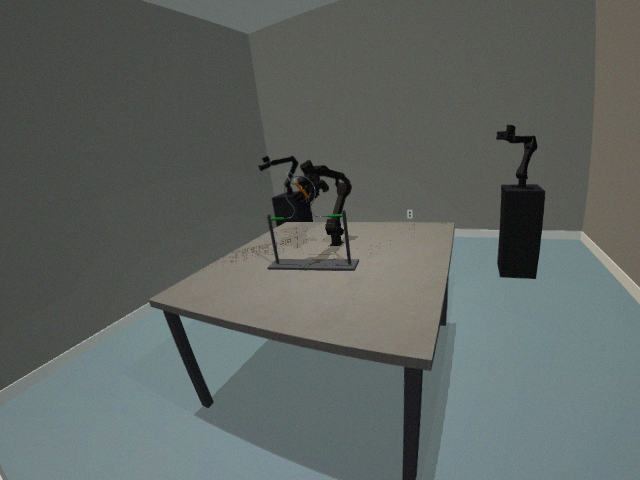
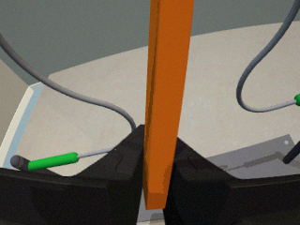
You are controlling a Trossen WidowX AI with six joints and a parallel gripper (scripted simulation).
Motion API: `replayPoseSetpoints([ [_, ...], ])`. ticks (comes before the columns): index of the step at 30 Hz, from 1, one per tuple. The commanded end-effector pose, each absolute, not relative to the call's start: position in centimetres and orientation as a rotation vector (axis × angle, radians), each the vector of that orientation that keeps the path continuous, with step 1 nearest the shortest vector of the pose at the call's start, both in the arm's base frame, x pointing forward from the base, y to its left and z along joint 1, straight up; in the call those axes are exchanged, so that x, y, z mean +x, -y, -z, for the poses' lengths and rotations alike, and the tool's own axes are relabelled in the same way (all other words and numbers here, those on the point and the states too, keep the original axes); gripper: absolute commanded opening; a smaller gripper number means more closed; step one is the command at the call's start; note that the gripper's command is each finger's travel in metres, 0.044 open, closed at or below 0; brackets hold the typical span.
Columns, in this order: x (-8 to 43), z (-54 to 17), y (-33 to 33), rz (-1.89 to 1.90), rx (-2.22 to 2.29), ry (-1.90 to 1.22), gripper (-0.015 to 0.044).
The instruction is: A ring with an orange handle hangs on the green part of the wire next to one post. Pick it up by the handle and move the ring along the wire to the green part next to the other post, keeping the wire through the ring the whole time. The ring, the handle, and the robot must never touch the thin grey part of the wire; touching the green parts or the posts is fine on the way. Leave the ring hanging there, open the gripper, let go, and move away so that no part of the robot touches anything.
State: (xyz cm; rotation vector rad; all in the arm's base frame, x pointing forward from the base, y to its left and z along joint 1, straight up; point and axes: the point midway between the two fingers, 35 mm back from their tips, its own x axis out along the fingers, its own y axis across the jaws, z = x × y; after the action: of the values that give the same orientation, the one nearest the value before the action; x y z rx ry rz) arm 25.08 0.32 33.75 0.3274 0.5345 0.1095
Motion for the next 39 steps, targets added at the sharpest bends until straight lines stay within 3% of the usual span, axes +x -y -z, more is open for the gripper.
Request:
replayPoseSetpoints([
  [1, 25.1, -33.7, 0.0, -0.094, 0.263, -0.525, -0.015],
  [39, 25.4, -33.4, 2.3, 0.032, -0.209, -0.455, -0.015],
])
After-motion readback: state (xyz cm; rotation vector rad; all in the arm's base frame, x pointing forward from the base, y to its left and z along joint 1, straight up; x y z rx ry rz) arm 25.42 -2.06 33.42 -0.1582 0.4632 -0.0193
